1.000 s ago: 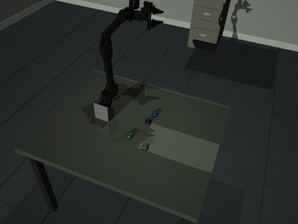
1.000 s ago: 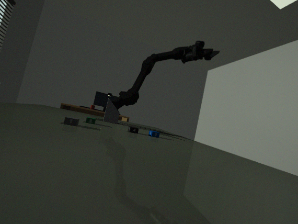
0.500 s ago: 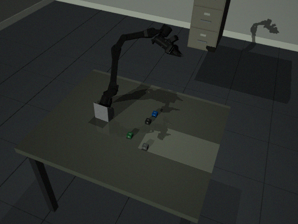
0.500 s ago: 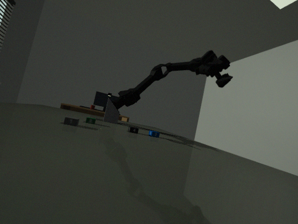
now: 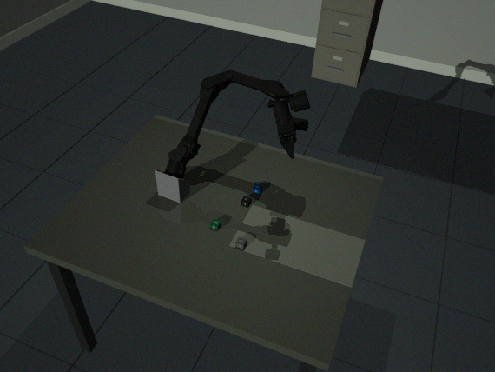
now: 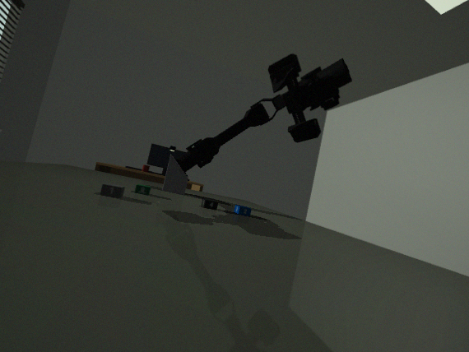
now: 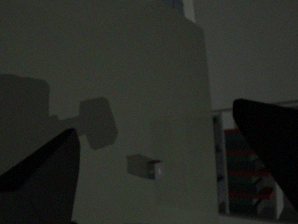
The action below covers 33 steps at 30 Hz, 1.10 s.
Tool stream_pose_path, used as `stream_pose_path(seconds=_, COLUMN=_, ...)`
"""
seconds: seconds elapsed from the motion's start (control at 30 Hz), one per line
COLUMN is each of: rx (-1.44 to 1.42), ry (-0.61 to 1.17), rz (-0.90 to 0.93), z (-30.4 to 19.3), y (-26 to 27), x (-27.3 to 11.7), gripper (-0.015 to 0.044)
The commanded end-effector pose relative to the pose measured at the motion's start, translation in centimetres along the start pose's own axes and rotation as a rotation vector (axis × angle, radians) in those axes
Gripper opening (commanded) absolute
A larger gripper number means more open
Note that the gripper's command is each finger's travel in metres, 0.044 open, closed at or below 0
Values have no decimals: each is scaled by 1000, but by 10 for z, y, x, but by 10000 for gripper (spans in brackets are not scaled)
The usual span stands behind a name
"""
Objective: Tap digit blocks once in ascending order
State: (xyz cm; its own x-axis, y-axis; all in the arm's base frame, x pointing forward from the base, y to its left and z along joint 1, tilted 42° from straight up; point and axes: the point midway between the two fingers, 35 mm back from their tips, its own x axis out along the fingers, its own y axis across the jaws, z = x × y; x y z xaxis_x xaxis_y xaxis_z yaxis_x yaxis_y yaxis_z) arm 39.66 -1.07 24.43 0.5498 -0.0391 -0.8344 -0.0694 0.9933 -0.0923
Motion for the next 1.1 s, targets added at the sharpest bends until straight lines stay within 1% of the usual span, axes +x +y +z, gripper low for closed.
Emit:
stream_pose_path(seconds=0.0, rx=-14, ry=180, rz=65, z=-47, y=-31, x=45, gripper=400)
stream_pose_path(seconds=0.17, rx=15, ry=367, rz=209, z=-119, y=-64, x=87, gripper=400)
stream_pose_path(seconds=0.3, rx=83, ry=470, rz=379, z=-184, y=-81, x=107, gripper=400)
stream_pose_path(seconds=0.4, rx=169, ry=503, rz=537, z=-235, y=-86, x=114, gripper=400)
stream_pose_path(seconds=0.47, rx=243, ry=494, rz=652, z=-267, y=-84, x=115, gripper=400)
stream_pose_path(seconds=0.53, rx=306, ry=469, rz=735, z=-288, y=-81, x=113, gripper=400)
stream_pose_path(seconds=1.07, rx=322, ry=460, rz=755, z=-293, y=-80, x=112, gripper=400)
